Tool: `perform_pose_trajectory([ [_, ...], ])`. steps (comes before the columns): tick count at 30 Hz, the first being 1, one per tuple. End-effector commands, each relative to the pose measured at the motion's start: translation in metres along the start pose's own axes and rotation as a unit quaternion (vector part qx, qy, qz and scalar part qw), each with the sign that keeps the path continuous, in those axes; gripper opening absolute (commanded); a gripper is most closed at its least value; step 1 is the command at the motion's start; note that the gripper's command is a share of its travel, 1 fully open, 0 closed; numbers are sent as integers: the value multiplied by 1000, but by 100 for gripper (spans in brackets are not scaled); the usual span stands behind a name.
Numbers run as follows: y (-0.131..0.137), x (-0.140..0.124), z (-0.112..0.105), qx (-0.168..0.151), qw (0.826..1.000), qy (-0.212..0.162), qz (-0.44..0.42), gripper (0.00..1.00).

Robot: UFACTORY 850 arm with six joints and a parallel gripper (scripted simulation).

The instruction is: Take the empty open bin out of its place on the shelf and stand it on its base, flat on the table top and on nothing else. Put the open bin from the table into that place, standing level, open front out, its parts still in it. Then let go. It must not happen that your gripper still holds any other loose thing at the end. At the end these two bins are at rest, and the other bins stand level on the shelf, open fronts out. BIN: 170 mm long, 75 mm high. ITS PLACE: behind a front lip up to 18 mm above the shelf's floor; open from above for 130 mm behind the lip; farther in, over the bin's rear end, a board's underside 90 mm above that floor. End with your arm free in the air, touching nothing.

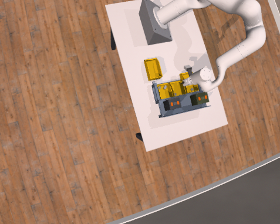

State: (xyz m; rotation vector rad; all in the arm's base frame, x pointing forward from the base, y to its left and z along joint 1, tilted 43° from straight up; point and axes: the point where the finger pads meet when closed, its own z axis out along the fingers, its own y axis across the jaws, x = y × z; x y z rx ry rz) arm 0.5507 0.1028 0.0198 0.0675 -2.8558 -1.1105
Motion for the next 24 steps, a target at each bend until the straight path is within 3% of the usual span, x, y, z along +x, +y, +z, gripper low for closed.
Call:
perform_pose_trajectory([
  [1, 0, -1, -1, 0, 1000, -1, 0, 0],
  [7, 0, -1, -1, 0, 1000, -1, 0, 0],
  [8, 0, -1, -1, 0, 1000, -1, 0, 10],
  [24, 0, -1, -1, 0, 1000, -1, 0, 10],
])
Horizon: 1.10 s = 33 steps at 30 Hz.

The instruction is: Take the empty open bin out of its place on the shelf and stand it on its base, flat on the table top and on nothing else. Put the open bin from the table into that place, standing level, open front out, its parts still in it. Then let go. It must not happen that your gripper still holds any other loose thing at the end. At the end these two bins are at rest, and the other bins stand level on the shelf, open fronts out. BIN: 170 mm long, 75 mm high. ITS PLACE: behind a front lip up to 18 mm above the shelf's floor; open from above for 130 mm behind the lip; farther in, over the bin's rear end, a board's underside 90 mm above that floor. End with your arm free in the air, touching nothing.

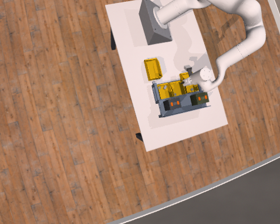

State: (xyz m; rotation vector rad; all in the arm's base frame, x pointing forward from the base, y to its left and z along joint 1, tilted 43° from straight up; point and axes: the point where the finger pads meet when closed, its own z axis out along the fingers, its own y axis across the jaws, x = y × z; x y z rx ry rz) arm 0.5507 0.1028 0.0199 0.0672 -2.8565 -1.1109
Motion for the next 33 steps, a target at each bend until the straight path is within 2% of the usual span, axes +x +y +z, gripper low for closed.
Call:
perform_pose_trajectory([
  [1, 0, -1, -1, 0, 1000, -1, 0, 10],
  [33, 0, -1, -4, 0, 1000, -1, 0, 10],
])
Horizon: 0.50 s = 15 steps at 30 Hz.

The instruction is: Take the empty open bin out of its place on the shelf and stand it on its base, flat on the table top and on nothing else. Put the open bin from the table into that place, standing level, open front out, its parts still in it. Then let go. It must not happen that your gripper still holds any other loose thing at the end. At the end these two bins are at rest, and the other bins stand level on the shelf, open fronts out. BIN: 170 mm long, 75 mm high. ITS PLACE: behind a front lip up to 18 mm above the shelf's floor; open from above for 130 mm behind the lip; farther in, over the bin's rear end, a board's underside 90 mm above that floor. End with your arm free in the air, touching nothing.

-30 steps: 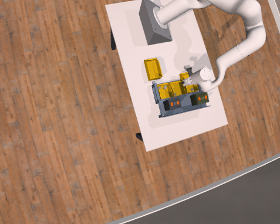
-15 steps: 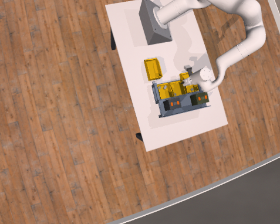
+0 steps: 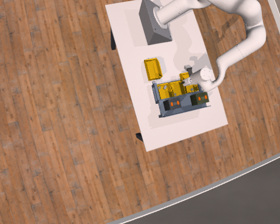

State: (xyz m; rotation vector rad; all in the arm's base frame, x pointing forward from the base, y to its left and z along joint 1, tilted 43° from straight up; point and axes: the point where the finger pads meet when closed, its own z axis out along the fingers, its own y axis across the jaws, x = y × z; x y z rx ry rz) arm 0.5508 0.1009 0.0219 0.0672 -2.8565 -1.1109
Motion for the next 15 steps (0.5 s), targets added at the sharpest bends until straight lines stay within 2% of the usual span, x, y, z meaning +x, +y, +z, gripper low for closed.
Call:
perform_pose_trajectory([
  [1, 0, -1, -2, 0, 1000, -1, 0, 10],
  [15, 0, 0, -16, 0, 1000, -1, 0, 10],
])
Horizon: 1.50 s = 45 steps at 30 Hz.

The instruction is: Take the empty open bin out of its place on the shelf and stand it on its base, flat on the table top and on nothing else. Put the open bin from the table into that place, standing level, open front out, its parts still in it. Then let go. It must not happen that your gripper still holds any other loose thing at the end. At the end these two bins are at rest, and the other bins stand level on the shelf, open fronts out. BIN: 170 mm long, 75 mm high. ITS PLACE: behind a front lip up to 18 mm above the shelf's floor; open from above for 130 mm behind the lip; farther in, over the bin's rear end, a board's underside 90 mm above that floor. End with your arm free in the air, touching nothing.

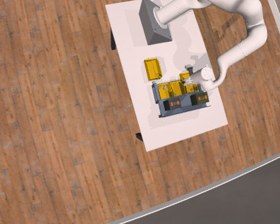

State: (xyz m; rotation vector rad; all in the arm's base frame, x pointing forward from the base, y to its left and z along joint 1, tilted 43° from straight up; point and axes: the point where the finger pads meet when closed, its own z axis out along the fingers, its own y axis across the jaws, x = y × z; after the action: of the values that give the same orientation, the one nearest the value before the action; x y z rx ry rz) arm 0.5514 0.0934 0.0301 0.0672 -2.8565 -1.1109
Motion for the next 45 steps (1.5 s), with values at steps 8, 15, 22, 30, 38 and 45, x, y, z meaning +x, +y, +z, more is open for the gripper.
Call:
perform_pose_trajectory([
  [8, 0, 0, -14, 0, 1000, -1, 0, 10],
  [15, 0, 0, -26, 0, 1000, -1, 0, 10],
  [22, 0, 1, -35, 0, 1000, -1, 0, 10],
  [30, 0, 1, -50, 0, 1000, -1, 0, 10],
  [38, 0, 2, -60, 0, 1000, -1, 0, 10],
  [45, 0, 2, -71, 0, 1000, -1, 0, 10],
])
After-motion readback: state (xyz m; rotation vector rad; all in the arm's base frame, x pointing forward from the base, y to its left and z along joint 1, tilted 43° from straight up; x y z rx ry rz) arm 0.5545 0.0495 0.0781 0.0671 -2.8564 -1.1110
